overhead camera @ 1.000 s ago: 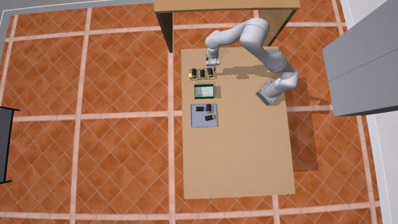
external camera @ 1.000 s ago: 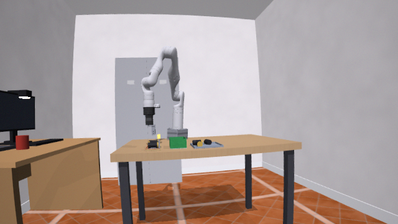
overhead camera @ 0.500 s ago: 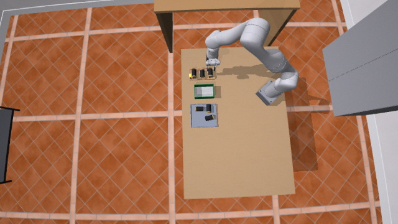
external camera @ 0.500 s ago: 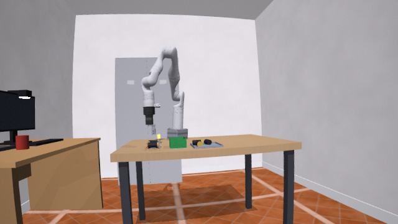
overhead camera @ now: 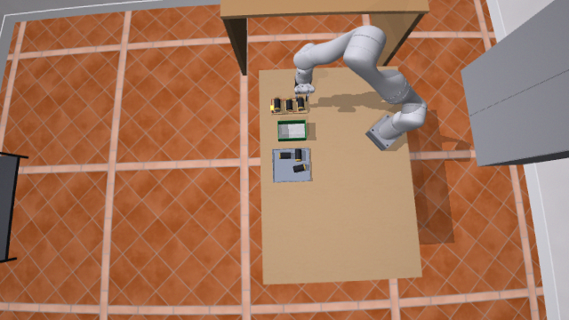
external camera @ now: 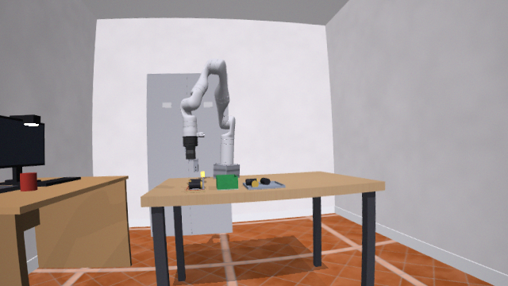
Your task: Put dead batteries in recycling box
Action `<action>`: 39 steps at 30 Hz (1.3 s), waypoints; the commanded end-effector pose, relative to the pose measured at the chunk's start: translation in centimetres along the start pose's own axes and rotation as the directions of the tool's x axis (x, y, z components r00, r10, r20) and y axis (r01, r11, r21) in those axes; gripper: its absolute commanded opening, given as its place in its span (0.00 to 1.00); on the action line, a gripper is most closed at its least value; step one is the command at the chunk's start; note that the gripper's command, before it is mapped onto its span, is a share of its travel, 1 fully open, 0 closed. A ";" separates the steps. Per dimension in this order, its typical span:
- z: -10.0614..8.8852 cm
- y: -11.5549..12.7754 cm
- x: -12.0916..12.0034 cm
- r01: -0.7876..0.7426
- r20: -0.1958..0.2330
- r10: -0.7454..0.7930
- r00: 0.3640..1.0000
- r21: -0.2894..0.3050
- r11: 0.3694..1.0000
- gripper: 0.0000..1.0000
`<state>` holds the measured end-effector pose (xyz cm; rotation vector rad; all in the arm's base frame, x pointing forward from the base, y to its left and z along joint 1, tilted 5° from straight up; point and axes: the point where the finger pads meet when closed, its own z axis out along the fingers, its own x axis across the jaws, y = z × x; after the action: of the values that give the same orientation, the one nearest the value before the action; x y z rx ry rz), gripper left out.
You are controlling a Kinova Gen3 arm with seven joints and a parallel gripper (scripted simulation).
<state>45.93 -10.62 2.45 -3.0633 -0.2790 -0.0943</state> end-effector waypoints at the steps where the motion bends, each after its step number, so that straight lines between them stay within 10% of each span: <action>1: -0.1 0.0 0.1 0.000 -0.002 0.000 1.000 -0.001 1.000 0.90; 14: -5.7 0.0 0.0 0.000 -0.002 0.000 1.000 -0.001 1.000 0.90; 39: -5.8 0.0 0.0 0.004 -0.002 -0.004 1.000 -0.001 1.000 0.90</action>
<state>45.58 -10.96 8.15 -3.0631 -0.2836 -0.0943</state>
